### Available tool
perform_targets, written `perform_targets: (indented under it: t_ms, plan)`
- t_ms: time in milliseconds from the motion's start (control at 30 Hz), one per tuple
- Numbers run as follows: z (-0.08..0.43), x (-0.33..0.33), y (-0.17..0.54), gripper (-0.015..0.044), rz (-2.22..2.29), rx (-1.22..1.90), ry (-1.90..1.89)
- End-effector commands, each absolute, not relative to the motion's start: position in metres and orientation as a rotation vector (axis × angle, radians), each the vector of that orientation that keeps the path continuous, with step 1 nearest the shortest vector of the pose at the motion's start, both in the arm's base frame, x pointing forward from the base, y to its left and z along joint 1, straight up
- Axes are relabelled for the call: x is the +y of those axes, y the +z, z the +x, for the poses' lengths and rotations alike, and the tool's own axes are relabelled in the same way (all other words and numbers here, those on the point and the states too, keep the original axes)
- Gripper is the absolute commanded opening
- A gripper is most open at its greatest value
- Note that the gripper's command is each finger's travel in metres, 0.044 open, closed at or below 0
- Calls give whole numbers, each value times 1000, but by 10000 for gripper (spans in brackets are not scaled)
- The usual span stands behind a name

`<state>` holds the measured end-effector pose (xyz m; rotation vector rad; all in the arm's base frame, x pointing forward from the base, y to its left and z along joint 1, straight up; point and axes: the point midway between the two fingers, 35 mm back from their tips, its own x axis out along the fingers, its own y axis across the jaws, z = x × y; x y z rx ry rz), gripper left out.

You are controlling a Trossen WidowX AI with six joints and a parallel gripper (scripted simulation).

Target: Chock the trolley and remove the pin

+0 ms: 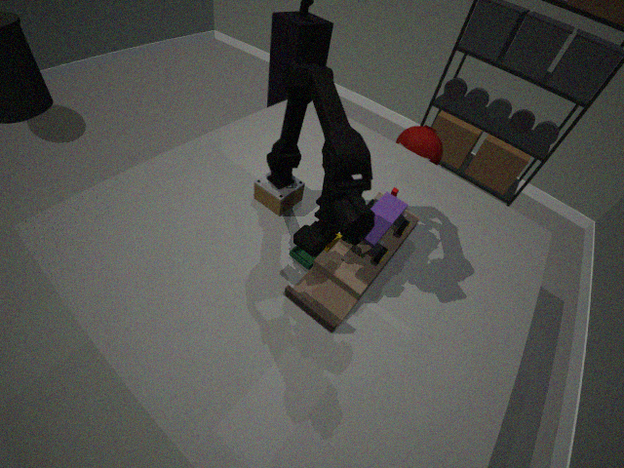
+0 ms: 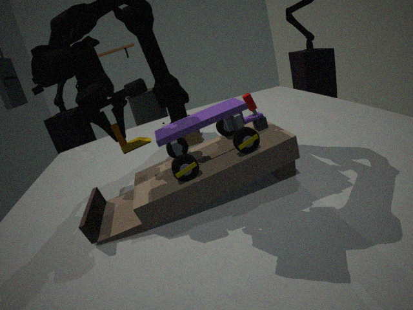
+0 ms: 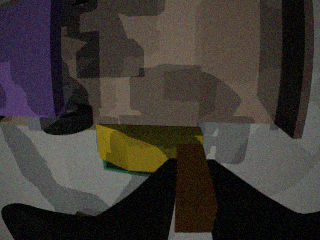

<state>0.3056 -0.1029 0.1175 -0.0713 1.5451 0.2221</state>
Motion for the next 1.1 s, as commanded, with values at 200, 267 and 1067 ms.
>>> perform_targets:
  t_ms: [200,267,1067]
  plan:
    - [307,-101,93,0,-64,1545,222]
    - [307,-100,87,0,-64,1545,222]
    - [306,-89,58,0,-63,1545,223]
